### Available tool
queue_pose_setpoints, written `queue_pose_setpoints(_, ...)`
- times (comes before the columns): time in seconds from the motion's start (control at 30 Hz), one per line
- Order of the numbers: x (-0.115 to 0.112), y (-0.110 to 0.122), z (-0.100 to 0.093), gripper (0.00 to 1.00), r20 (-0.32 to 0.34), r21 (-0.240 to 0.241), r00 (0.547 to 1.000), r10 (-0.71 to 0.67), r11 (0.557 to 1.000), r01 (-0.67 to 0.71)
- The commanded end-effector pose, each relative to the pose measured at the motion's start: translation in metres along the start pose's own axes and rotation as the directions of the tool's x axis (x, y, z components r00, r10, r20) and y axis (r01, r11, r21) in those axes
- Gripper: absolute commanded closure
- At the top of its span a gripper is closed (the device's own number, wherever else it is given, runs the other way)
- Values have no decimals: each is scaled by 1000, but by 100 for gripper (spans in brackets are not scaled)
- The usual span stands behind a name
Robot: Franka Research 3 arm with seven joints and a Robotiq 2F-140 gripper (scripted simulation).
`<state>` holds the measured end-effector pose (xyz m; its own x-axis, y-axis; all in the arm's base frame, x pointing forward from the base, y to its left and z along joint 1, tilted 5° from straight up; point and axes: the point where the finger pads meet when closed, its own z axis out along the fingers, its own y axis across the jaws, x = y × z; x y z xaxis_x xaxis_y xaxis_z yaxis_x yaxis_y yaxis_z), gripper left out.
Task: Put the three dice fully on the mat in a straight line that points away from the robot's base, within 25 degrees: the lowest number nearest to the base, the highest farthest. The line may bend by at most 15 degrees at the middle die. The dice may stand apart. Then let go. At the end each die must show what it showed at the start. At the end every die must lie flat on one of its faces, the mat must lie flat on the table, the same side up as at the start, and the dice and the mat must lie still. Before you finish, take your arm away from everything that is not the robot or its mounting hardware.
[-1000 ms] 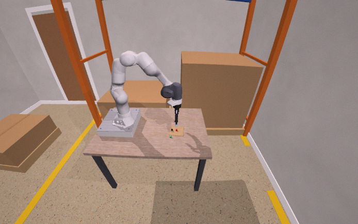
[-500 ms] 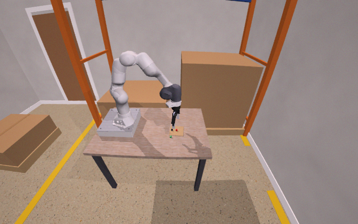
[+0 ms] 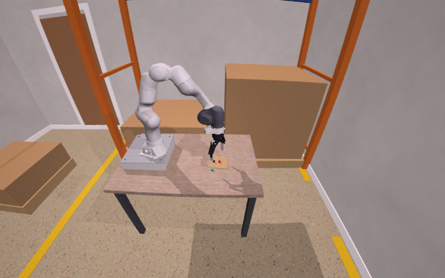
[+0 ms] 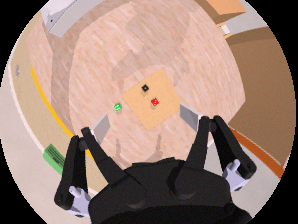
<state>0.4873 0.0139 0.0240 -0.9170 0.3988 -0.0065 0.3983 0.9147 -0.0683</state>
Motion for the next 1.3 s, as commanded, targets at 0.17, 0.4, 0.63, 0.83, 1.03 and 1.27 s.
queue_pose_setpoints(0.17, 0, -10, 3, 0, 7, 6, 962, 272, 962, -272)
queue_pose_setpoints(0.4, 0, -17, 4, 0, 7, 5, 930, 368, 930, -368)
queue_pose_setpoints(0.63, 0, -28, 6, 0, 9, 4, 850, 526, 850, -526)
queue_pose_setpoints(0.83, -1, -36, 8, 0, 10, 2, 777, 629, 777, -629)
queue_pose_setpoints(1.03, -1, -43, 8, 0, 11, 0, 701, 713, 701, -713)
queue_pose_setpoints(1.27, -1, -51, 9, 0, 12, -3, 593, 805, 593, -805)
